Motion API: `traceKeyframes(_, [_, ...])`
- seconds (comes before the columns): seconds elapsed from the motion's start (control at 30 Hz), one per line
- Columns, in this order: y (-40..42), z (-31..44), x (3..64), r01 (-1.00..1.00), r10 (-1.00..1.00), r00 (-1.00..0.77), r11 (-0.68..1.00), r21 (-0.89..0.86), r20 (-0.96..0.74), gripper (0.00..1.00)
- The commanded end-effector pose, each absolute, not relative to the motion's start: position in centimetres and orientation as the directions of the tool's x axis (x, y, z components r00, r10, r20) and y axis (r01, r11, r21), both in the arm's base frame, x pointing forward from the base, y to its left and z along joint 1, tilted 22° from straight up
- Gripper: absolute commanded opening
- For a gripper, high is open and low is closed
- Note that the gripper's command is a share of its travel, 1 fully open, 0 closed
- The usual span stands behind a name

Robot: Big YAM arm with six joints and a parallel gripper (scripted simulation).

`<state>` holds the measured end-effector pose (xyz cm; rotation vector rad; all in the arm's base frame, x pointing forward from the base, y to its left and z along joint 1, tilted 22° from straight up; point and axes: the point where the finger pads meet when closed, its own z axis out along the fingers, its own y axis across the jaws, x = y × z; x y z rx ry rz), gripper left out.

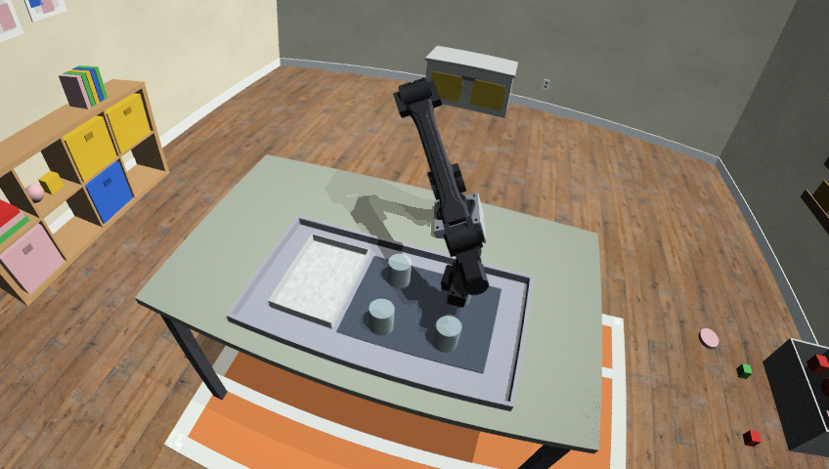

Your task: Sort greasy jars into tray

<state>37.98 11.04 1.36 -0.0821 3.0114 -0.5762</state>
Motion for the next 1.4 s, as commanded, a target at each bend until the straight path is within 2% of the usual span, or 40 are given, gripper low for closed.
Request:
traceKeyframes(0.0, [10.98,1.75,38.5,-0.036,-0.071,-0.994,0.93,-0.366,-0.083,0.0])
traceKeyframes(1.37, [10.94,1.71,38.01,-0.036,-0.071,-0.994,0.93,-0.366,-0.083,0.0])
